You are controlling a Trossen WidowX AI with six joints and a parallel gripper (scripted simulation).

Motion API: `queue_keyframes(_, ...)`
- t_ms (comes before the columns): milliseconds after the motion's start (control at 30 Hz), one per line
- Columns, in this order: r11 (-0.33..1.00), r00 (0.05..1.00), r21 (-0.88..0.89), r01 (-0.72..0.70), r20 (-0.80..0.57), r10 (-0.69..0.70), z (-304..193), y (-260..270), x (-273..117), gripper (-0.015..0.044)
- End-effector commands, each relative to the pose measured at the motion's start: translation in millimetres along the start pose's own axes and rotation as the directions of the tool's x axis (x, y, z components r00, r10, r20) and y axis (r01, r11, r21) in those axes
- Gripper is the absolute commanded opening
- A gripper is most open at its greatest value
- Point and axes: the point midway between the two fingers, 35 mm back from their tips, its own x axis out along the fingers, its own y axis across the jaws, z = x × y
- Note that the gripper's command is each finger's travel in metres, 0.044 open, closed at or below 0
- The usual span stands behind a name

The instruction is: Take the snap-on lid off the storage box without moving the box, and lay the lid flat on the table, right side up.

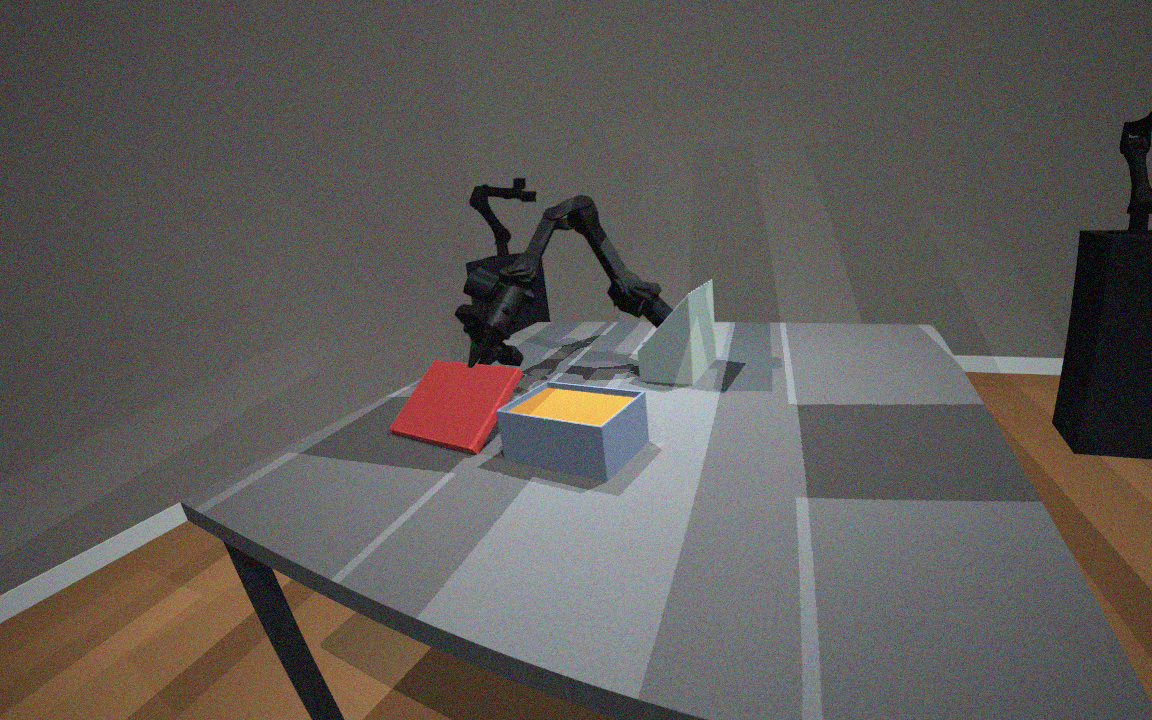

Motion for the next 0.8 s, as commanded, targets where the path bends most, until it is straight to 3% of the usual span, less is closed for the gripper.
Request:
queue_keyframes(0,1.000,1.000,0.000,0.030,-0.008,-0.030,-4,-12,6,0.0000)
queue_keyframes(767,1.000,1.000,-0.001,0.030,-0.008,-0.030,-4,-27,17,0.0000)
